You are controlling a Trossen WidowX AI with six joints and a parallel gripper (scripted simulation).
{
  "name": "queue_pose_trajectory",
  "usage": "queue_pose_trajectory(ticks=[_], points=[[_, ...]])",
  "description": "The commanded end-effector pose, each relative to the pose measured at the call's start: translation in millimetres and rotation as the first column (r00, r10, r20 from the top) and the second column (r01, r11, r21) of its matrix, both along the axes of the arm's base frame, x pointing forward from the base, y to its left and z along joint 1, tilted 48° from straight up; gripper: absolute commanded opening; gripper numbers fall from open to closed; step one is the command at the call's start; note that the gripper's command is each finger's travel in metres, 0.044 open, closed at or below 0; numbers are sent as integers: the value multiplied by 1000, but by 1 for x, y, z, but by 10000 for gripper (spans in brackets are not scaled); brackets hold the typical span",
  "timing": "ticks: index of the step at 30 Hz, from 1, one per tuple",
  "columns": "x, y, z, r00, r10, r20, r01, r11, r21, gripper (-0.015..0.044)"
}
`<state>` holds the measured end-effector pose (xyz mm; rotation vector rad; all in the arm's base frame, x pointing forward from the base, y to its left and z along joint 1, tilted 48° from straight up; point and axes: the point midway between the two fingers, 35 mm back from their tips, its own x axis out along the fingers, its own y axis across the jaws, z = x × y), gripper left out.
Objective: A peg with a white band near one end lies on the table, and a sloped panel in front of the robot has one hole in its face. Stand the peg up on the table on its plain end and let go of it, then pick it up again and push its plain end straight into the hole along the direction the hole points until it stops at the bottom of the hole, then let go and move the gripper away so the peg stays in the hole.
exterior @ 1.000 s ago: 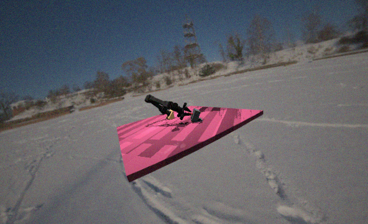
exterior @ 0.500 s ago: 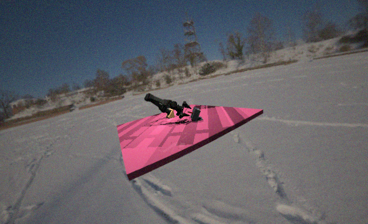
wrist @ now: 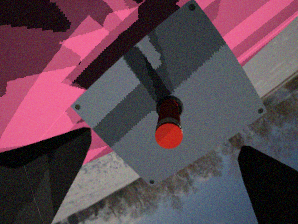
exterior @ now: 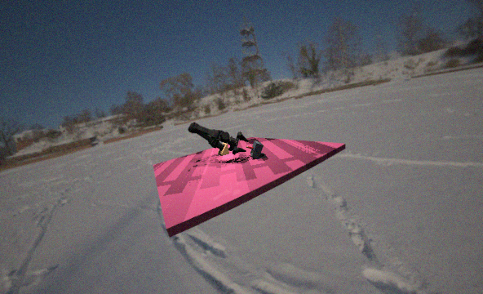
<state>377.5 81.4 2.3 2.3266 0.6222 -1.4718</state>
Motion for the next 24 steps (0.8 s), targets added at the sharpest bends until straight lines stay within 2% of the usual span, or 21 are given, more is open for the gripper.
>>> queue_pose_trajectory(ticks=[1, 24], points=[[-2, -1, 5, 1000, 4, 0, -4, 1000, 2, 440], [-13, -8, 37, 1000, 2, 0, -2, 1000, 3, 440]])
